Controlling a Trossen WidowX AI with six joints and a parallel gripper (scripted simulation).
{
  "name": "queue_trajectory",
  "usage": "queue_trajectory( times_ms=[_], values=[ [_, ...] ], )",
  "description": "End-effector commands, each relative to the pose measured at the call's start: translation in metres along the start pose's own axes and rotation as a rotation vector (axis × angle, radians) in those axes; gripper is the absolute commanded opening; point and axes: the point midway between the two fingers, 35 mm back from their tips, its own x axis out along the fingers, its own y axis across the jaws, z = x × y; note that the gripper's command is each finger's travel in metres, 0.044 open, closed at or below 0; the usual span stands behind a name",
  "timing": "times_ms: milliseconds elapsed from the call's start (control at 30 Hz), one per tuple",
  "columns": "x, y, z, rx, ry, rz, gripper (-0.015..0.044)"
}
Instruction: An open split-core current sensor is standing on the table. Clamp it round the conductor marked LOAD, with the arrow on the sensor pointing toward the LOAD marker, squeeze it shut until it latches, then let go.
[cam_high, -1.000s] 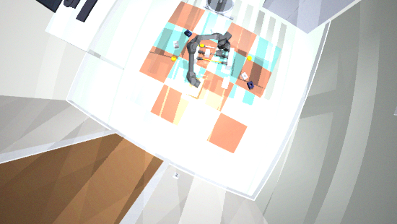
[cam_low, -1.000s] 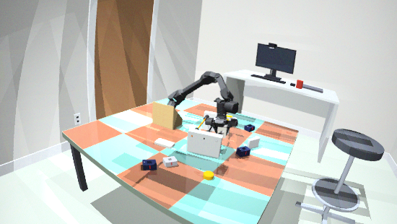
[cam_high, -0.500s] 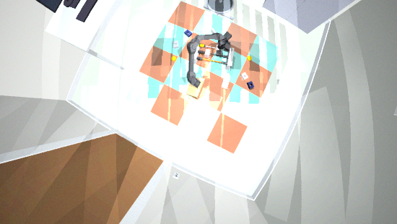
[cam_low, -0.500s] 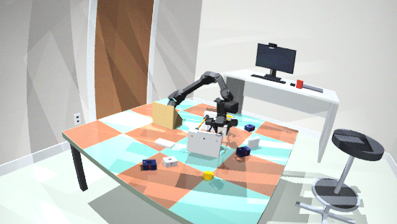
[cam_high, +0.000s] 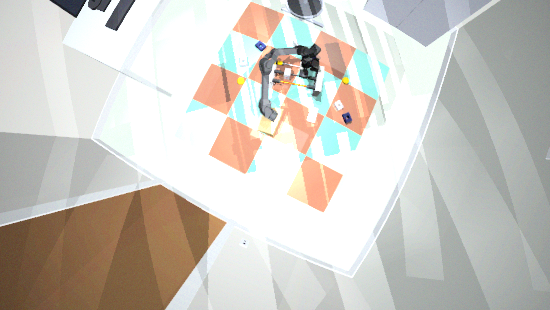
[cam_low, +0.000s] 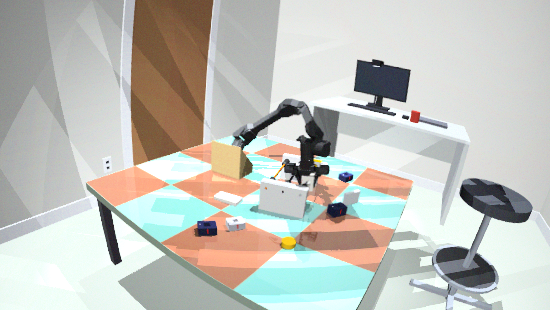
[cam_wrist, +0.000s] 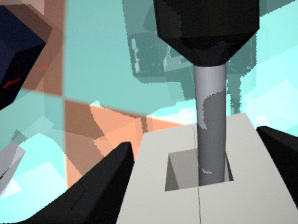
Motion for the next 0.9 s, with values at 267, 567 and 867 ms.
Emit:
queue_trajectory(
  times_ms=[267,567,867],
  values=[
    [0.0000,0.0000,0.0000,0.000,0.000,0.000,0.0207],
    [0.0000,0.0000,0.0000,0.000,0.000,0.000,0.0147],
    [-0.0022,0.0006,0.0005,0.001,-0.001,0.046,0.0000]
  ],
)
